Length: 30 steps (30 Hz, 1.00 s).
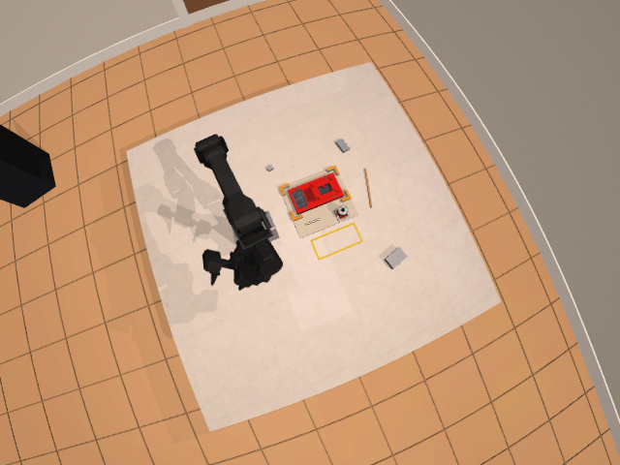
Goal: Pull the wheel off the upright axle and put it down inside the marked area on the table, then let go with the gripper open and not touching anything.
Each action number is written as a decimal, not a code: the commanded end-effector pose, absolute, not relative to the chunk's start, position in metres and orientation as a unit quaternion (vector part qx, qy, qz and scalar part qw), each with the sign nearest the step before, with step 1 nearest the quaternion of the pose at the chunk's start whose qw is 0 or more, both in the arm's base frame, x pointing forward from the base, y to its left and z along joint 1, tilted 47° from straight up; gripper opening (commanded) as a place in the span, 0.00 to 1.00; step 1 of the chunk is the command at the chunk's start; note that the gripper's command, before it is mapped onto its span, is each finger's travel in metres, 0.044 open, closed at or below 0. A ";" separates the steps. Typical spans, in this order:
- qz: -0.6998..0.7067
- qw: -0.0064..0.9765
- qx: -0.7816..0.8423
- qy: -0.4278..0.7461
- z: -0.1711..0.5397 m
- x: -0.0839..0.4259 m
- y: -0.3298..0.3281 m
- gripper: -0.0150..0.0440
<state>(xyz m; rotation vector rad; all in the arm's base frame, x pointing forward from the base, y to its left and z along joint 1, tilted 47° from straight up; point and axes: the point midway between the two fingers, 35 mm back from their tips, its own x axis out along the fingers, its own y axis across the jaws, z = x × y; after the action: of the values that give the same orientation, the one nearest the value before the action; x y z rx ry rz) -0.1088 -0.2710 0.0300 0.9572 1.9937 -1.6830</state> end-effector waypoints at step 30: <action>-0.062 0.597 0.350 0.719 -0.034 0.225 -0.221 0.76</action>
<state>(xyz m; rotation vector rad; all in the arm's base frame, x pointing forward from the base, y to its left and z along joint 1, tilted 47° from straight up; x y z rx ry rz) 0.1940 -0.2354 -0.0349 0.8308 1.7209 -0.2848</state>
